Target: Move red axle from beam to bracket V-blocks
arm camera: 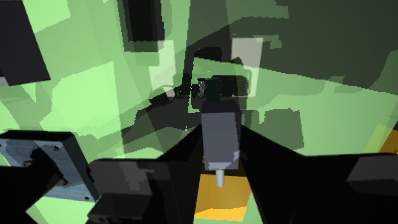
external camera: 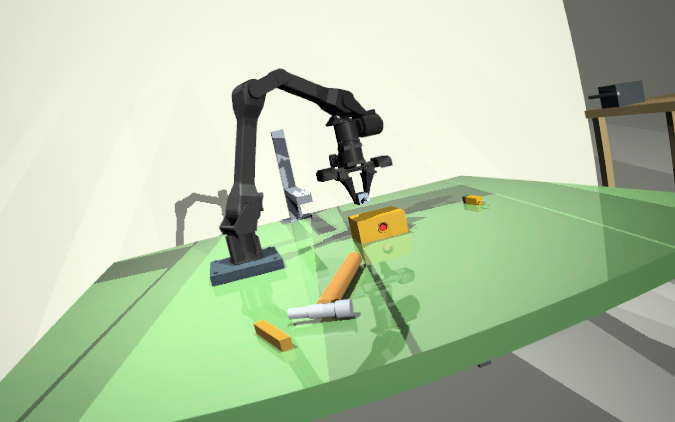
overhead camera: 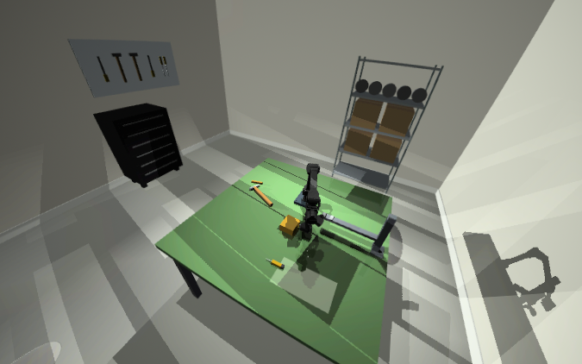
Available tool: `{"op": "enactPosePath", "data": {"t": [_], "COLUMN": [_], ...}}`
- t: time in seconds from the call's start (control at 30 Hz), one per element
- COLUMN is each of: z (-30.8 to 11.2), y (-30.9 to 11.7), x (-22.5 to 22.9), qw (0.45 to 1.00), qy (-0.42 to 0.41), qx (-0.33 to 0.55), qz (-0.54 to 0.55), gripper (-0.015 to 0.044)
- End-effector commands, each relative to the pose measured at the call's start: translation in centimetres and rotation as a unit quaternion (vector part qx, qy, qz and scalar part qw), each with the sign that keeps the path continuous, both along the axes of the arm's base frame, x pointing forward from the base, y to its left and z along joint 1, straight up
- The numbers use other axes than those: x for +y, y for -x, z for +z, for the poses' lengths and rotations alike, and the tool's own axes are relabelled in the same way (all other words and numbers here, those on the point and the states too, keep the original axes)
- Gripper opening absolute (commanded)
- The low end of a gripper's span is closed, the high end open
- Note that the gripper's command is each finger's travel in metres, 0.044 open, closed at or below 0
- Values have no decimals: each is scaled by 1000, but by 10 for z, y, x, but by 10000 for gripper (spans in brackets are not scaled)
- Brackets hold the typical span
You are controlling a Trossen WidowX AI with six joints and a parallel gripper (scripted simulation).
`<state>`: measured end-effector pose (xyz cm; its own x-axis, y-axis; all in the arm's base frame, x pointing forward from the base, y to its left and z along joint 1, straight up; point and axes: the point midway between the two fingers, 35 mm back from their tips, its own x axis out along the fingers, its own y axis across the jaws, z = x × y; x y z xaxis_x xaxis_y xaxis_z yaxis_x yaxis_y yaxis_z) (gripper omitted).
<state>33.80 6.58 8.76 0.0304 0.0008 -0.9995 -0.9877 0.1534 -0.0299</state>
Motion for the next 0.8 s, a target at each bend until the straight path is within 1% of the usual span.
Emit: {"op": "enactPosePath", "data": {"t": [0.0,0.77], "z": [-6,-44], "y": [-1,0], "x": [0,0], "qw": [1000,1000], "qy": [0,0], "qx": [-1,-1], "qz": [-3,-3], "gripper": [0,0]}}
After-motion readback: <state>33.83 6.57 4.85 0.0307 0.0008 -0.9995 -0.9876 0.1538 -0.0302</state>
